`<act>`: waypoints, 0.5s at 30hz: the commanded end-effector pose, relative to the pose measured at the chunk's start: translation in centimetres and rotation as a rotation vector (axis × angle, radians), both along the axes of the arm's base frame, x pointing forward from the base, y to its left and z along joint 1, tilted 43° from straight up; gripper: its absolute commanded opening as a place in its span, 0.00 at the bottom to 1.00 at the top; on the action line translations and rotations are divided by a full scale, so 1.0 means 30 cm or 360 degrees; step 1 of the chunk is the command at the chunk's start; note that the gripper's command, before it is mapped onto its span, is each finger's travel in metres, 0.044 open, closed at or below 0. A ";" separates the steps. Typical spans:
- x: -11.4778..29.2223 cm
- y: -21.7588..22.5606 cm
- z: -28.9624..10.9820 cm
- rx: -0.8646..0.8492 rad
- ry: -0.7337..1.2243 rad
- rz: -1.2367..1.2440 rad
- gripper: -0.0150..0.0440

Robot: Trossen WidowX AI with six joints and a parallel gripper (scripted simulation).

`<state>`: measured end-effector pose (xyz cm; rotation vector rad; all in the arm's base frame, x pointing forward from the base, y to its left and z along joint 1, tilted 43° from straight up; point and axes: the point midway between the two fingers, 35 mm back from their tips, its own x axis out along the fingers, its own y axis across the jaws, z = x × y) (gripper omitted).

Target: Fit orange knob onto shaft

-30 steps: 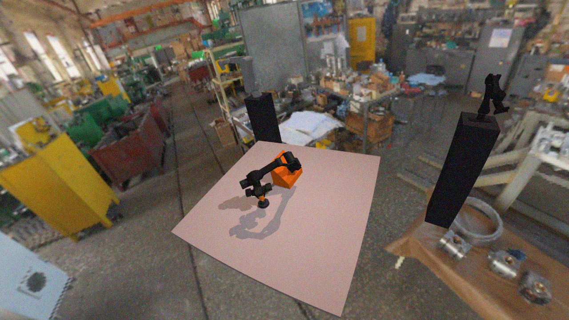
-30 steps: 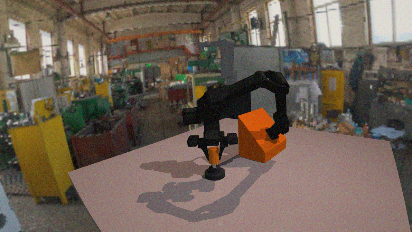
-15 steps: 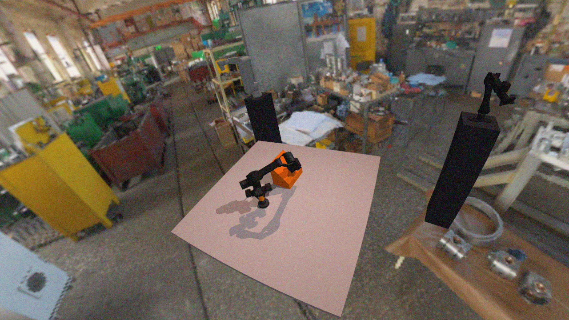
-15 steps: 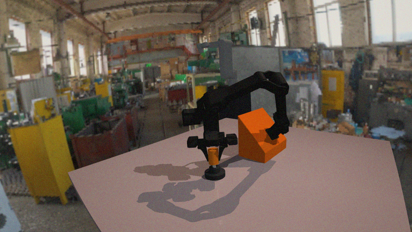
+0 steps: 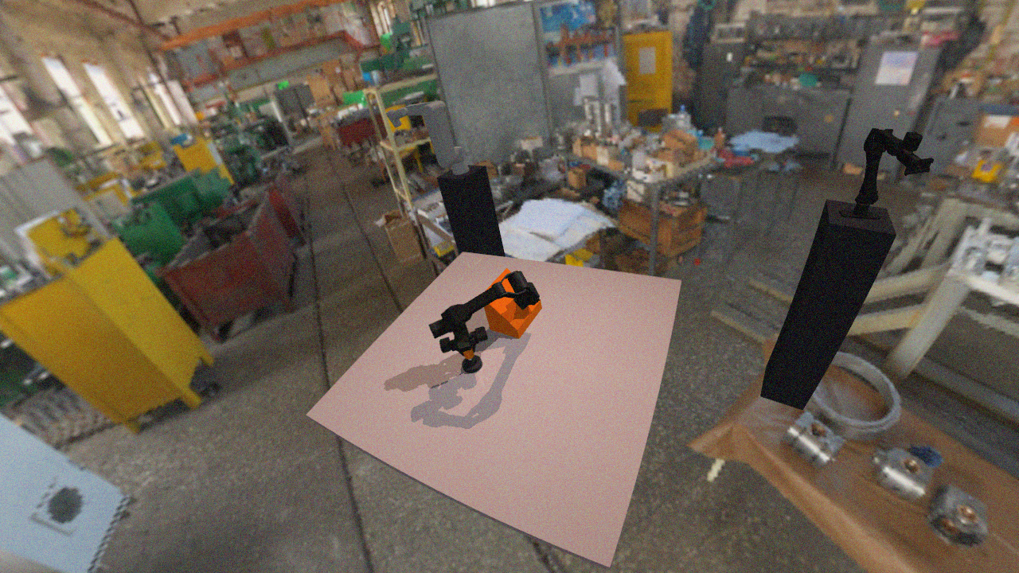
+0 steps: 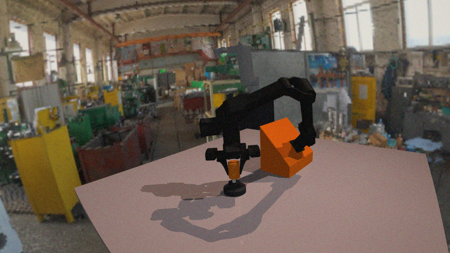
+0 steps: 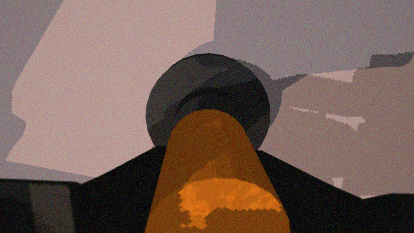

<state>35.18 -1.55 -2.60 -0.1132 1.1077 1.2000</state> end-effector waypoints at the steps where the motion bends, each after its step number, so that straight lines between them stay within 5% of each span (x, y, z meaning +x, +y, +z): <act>1: 0.005 -0.006 0.012 -0.0007 -0.0014 0.0001 0.25; 15: 0.017 0.004 -0.002 -0.0007 -0.0014 0.0001 0.25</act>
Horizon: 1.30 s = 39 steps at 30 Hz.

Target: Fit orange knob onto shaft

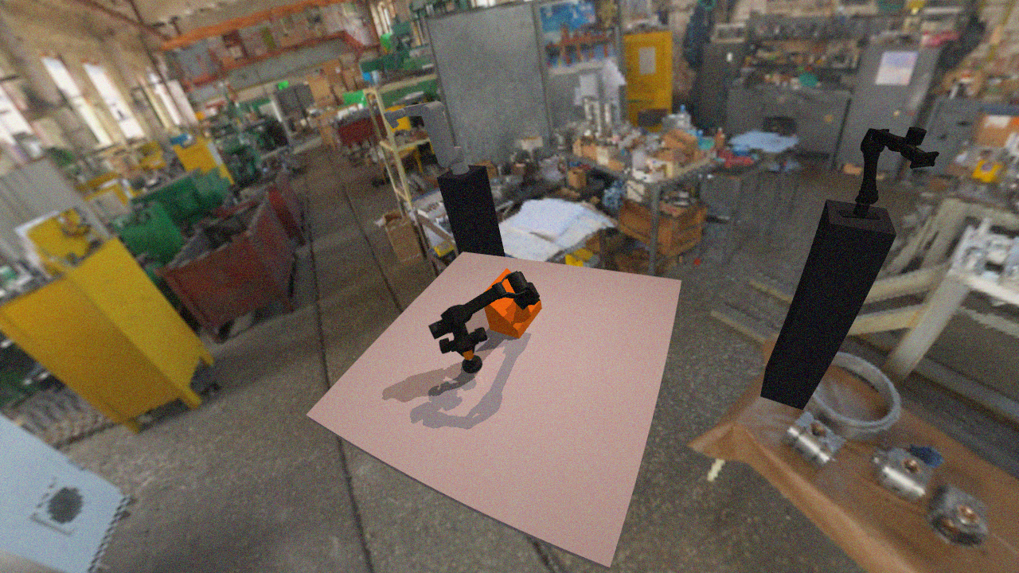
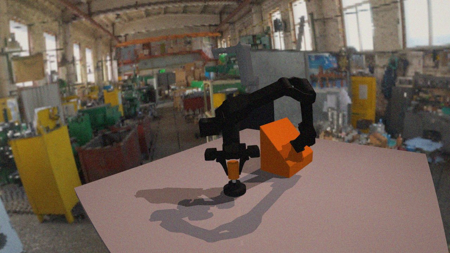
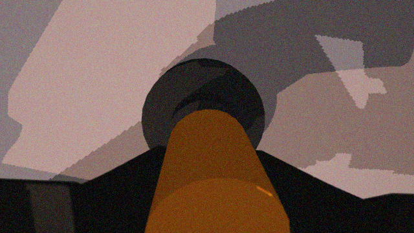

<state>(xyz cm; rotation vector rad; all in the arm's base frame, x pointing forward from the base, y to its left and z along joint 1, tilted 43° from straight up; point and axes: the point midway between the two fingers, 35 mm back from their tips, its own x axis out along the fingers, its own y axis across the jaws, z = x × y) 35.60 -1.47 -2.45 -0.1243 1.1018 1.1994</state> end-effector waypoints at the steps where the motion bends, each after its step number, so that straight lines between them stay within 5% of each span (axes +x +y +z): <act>1: 0.003 0.002 -0.008 -0.0001 0.0001 -0.0005 0.25; 29: -0.006 -0.004 0.005 -0.0001 0.0002 -0.0005 0.25; 39: 0.003 -0.007 0.007 0.0018 -0.0225 0.0239 0.25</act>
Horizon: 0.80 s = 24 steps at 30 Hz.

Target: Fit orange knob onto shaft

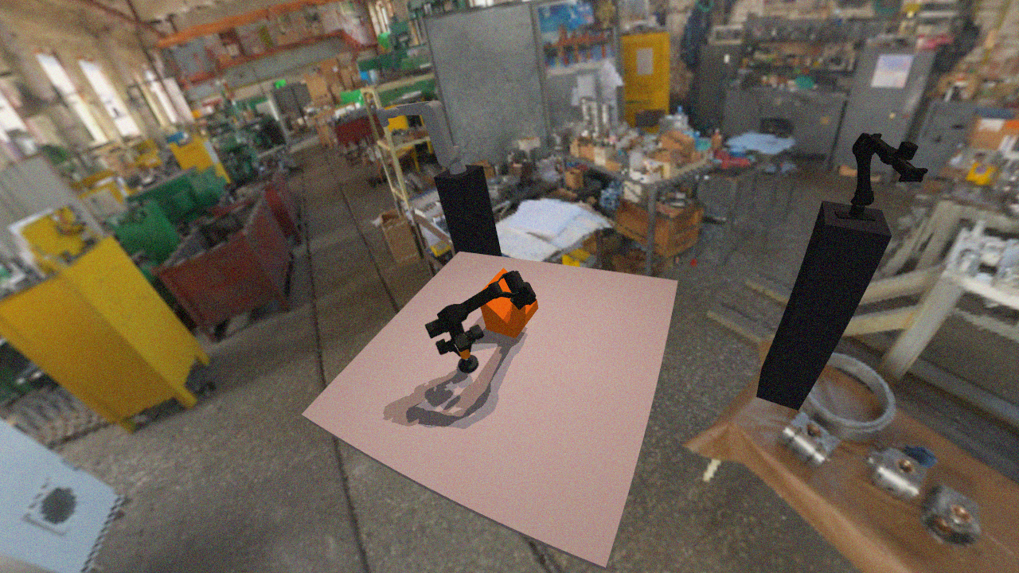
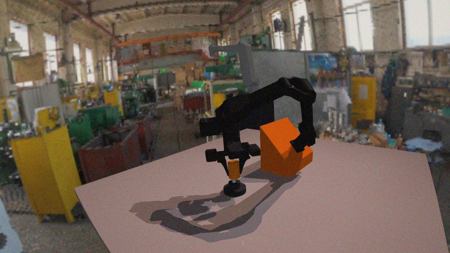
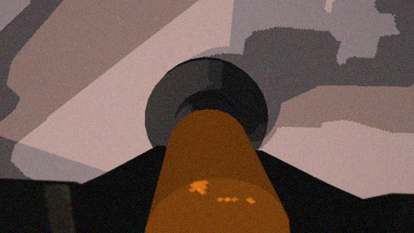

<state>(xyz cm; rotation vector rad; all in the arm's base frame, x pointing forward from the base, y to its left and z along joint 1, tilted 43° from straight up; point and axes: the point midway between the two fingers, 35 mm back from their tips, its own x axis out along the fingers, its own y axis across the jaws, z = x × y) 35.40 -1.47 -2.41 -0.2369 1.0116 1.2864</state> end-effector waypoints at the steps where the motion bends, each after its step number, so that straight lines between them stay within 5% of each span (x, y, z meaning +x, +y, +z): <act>1: 0.011 -0.007 0.004 0.0000 -0.0067 0.0060 0.25; 24: -0.006 -0.006 -0.002 0.0000 -0.0067 0.0060 0.25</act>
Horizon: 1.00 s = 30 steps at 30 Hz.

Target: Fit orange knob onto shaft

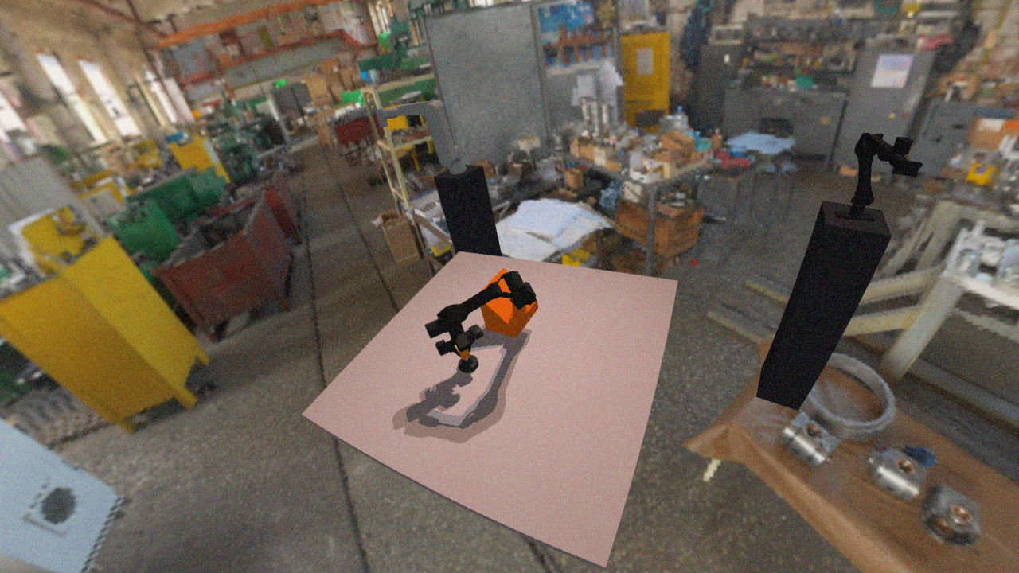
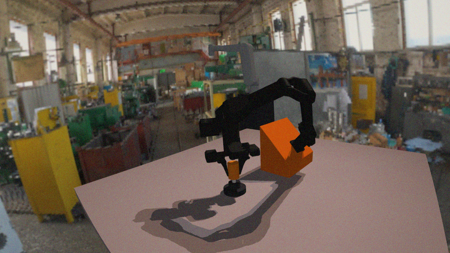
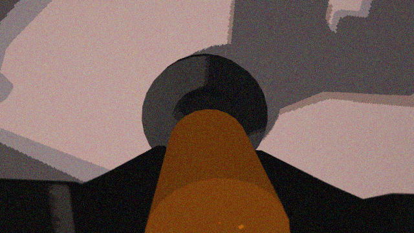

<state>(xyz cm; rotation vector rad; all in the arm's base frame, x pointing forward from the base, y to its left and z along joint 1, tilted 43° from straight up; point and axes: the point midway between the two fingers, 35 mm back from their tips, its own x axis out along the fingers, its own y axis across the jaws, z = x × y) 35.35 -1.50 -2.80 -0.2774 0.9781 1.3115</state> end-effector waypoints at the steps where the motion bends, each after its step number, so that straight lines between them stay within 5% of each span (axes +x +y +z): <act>1: -0.004 -0.006 0.012 -0.0004 -0.0008 0.0002 0.25; 30: 0.007 0.000 0.001 -0.0004 -0.0009 0.0002 0.25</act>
